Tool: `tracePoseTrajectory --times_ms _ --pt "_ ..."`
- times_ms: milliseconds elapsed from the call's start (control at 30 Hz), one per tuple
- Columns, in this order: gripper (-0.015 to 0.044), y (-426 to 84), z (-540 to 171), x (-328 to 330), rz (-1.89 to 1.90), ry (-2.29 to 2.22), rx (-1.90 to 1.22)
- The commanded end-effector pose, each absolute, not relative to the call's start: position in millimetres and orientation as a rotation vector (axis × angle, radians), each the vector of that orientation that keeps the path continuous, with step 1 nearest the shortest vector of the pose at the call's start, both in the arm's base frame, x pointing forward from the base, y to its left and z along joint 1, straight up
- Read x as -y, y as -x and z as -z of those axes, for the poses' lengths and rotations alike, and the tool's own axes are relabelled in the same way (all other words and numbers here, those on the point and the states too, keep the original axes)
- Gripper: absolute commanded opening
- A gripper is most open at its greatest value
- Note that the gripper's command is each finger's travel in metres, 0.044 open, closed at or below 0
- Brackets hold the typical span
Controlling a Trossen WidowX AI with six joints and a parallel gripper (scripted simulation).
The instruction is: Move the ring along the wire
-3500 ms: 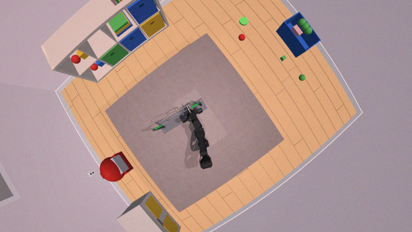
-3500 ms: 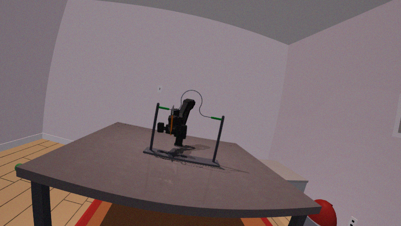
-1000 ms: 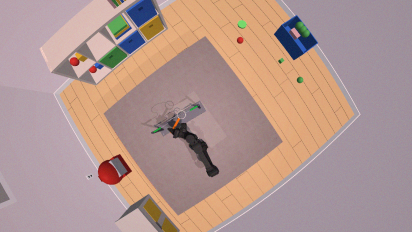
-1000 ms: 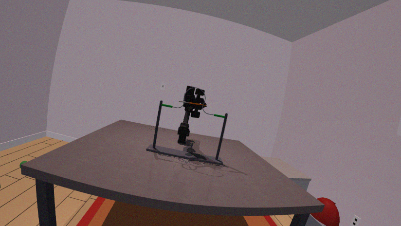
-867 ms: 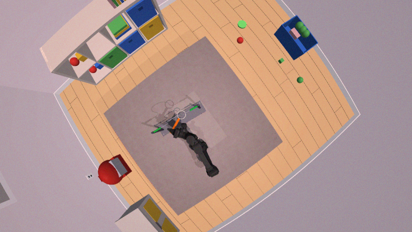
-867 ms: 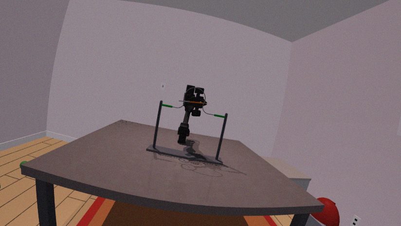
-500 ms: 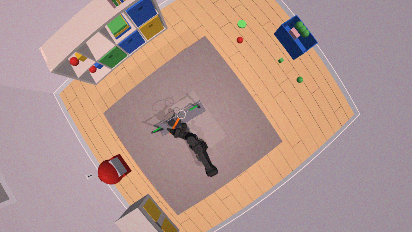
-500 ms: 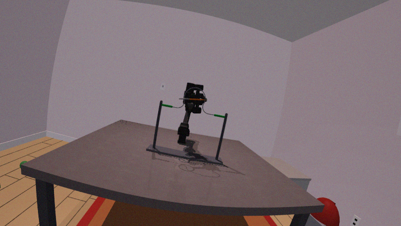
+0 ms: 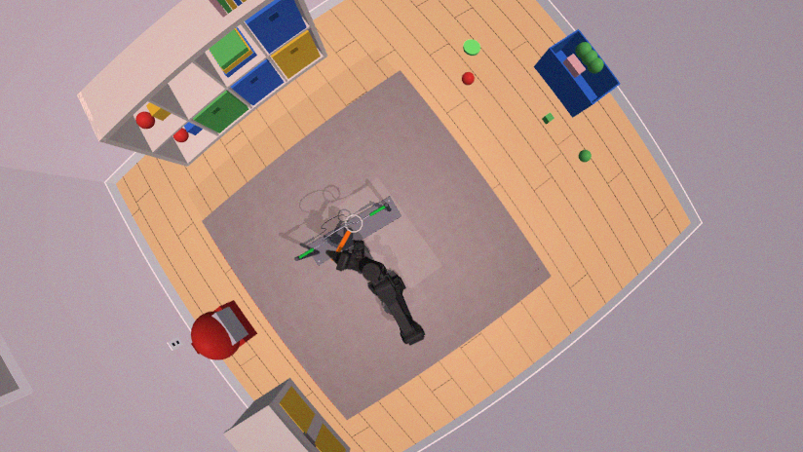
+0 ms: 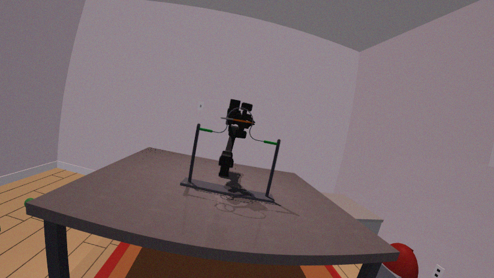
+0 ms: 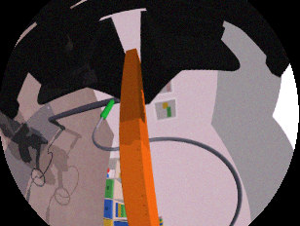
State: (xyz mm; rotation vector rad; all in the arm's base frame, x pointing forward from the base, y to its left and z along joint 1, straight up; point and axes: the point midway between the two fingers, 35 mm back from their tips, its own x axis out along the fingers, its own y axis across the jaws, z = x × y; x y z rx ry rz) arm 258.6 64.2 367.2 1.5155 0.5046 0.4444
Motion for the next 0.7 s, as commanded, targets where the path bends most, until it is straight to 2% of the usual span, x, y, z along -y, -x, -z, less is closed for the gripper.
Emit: tracePoseTrajectory --times_ms 0,667 --pt "-0.0150 -261.1 -363.2 -63.8 -0.412 -1.460 -0.527" --pt "-0.0150 -261.1 -348.0 -61.2 -0.268 -1.163 -0.602"
